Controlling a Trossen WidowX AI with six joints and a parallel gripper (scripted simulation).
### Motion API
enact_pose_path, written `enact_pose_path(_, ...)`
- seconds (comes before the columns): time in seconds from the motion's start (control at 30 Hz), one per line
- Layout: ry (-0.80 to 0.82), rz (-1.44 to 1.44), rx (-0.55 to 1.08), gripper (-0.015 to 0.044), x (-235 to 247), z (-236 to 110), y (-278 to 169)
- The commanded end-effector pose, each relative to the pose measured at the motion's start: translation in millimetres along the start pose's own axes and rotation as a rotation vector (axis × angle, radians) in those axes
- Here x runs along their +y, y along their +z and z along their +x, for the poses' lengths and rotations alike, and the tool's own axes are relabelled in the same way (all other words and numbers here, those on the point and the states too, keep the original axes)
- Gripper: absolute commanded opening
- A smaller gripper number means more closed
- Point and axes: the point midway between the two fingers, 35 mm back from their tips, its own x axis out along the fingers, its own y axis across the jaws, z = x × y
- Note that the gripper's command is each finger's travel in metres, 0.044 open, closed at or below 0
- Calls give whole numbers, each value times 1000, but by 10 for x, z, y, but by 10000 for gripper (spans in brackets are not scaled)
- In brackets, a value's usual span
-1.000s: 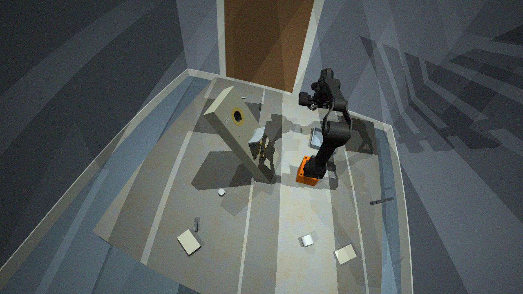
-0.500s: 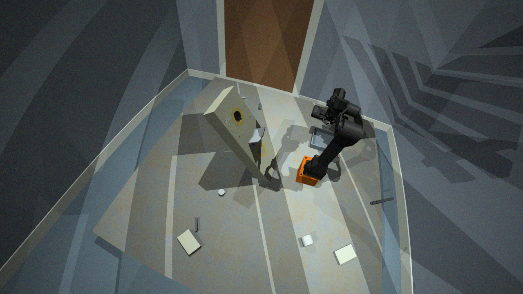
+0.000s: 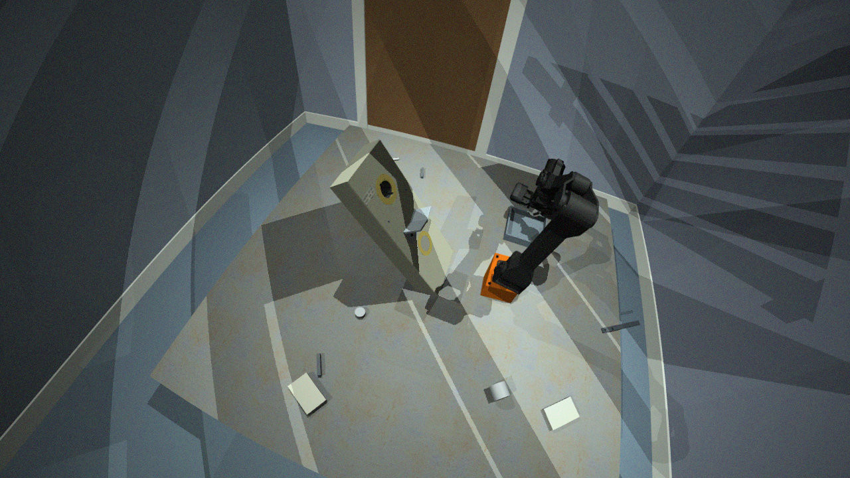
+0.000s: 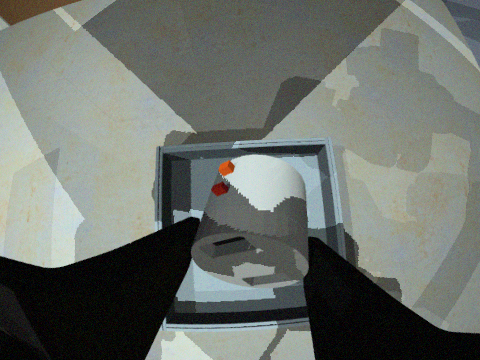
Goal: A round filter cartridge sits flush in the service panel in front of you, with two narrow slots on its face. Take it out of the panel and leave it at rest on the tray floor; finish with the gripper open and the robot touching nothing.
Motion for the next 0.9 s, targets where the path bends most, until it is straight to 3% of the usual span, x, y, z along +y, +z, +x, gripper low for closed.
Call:
enact_pose_path(0.0, -6, 1, 17, 0, -17, 214, -151)
enact_pose_path(0.23, -6, 1, 18, 0, -19, 512, -365)
enact_pose_path(0.43, -7, 1, 18, 0, -19, 537, -387)
enact_pose_path(0.87, -3, 4, 24, 341, -11, 505, -374)
